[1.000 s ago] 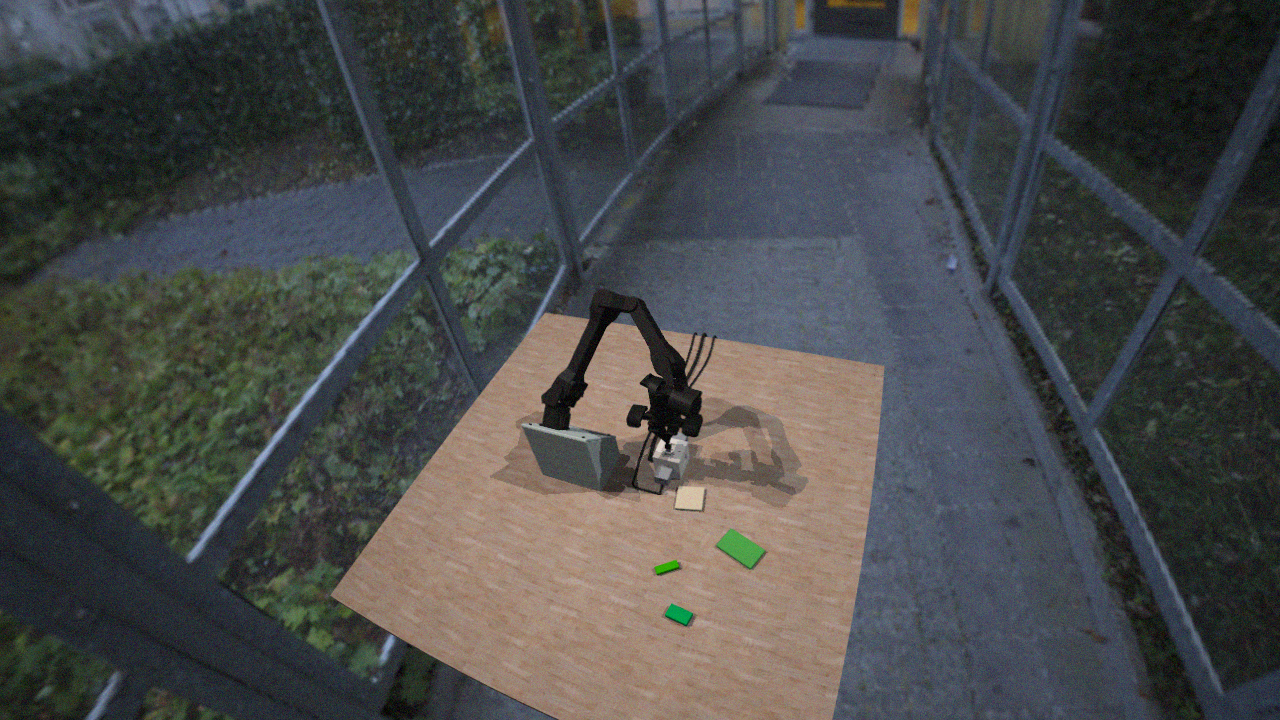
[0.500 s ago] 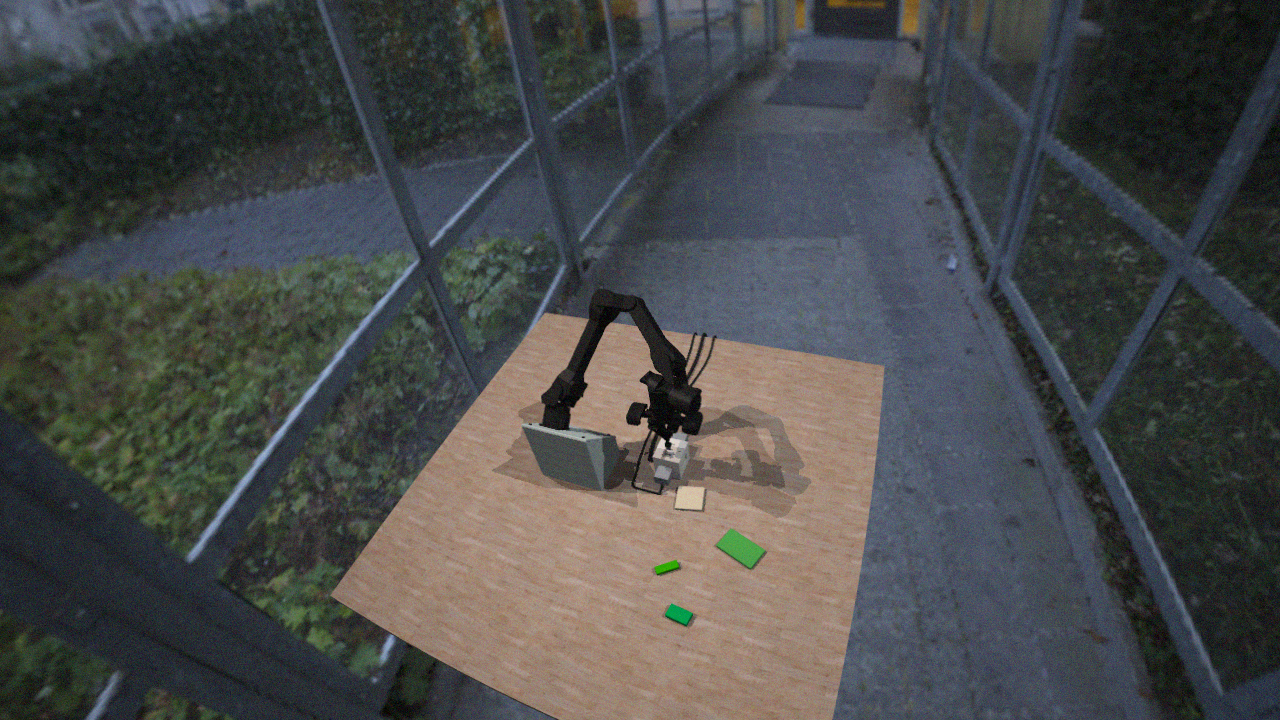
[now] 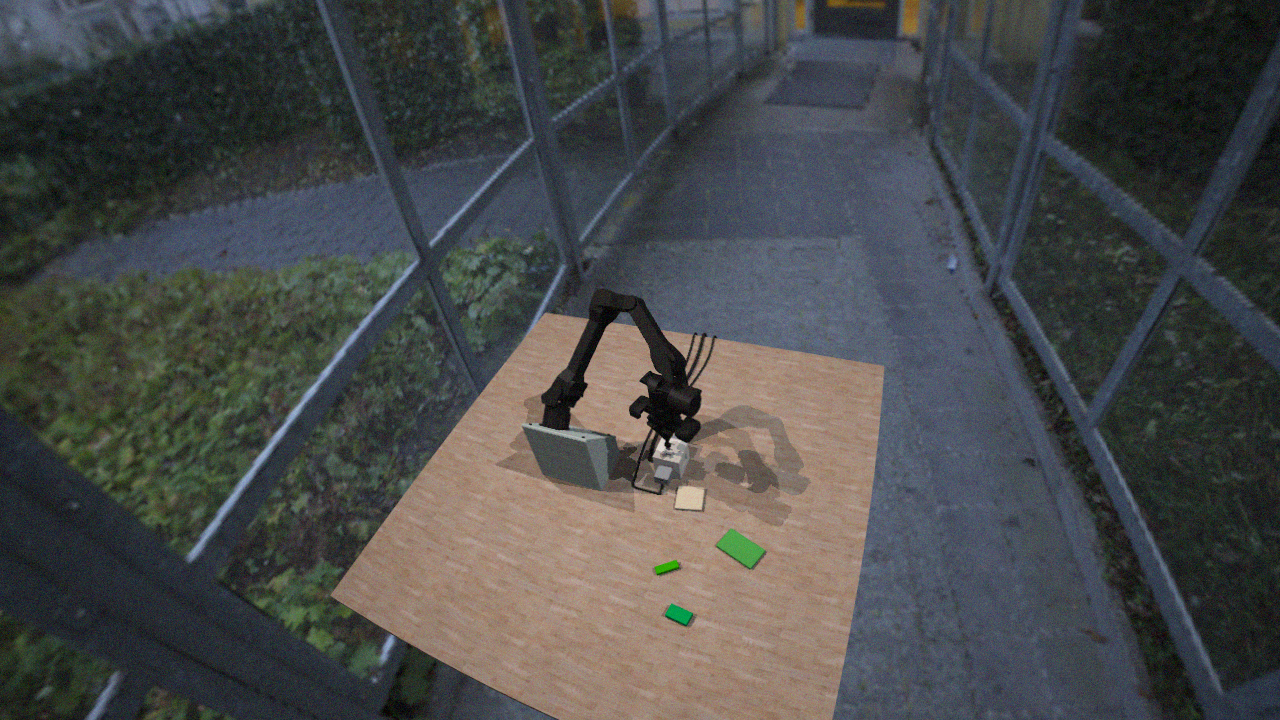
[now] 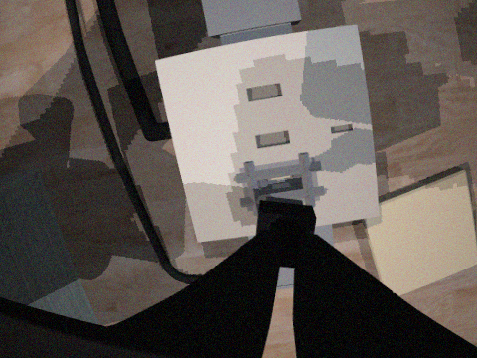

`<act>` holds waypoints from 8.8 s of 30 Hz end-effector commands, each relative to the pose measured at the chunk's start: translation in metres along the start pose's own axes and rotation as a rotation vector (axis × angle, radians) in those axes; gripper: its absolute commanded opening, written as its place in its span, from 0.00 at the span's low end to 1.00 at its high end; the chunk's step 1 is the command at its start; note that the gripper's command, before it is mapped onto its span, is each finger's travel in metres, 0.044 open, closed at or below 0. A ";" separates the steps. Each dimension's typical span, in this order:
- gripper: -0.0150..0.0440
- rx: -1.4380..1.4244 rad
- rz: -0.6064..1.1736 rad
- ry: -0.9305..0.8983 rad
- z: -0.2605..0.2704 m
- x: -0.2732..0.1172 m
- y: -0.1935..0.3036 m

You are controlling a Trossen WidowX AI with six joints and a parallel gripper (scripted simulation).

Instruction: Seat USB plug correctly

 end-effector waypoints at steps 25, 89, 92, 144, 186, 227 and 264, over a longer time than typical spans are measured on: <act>0.25 0.723 0.000 0.001 0.000 0.000 0.000; 0.25 2.399 -0.001 0.001 0.000 0.000 0.000; 0.25 2.477 -0.001 0.001 0.000 0.000 0.000; 0.25 2.816 -0.004 0.011 0.000 0.003 0.001; 0.25 2.840 -0.007 0.029 0.000 0.008 0.003; 0.25 2.863 -0.011 0.047 0.000 0.013 0.005; 0.25 2.868 -0.011 0.050 0.000 0.018 0.005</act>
Point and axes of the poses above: the point midway between the two fingers, 35 mm back from their tips, its own x axis out along the fingers, its own z axis across the jaws, y = z × x, the point moved 2 cm from there along -x, back along the fingers, and after that the axes turned 5 degrees about x, right-handed, at the moved point
